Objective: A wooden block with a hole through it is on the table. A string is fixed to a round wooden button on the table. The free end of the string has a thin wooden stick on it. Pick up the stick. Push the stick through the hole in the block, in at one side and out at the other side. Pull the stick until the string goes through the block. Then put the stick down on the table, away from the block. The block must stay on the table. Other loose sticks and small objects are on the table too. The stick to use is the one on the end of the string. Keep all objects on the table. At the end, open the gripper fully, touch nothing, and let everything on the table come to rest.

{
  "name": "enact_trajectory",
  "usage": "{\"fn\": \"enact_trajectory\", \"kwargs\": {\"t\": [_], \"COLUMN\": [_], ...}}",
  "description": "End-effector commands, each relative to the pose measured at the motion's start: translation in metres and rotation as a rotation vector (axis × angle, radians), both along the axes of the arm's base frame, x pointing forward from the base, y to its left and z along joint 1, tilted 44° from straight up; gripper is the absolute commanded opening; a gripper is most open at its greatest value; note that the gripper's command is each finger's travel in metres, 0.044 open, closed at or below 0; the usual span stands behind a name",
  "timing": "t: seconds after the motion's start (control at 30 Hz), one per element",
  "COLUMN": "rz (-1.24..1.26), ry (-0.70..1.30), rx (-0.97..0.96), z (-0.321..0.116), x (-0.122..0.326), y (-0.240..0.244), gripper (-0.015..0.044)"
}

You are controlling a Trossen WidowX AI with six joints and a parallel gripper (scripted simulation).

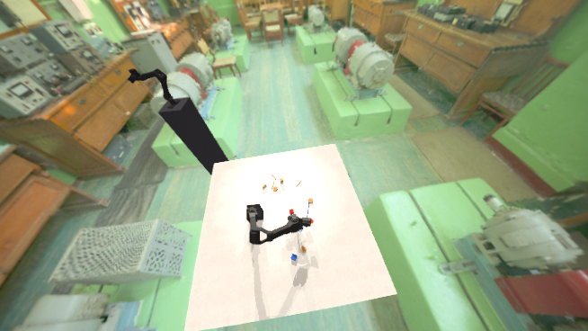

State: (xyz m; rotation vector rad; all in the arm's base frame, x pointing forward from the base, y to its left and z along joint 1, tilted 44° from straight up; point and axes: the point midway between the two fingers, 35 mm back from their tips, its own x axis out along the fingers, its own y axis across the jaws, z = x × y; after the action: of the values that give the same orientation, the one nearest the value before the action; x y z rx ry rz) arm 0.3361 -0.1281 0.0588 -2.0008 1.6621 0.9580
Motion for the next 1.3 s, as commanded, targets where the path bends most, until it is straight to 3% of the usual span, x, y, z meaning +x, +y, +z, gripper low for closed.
{"fn": "enact_trajectory", "kwargs": {"t": [0.0, 1.27], "rz": [-0.003, -0.003], "ry": [0.0, 0.0], "rx": [0.004, 0.003], "z": [-0.006, -0.04], "x": [-0.002, -0.016], "y": [0.004, 0.039], "gripper": [0.0, 0.0]}}
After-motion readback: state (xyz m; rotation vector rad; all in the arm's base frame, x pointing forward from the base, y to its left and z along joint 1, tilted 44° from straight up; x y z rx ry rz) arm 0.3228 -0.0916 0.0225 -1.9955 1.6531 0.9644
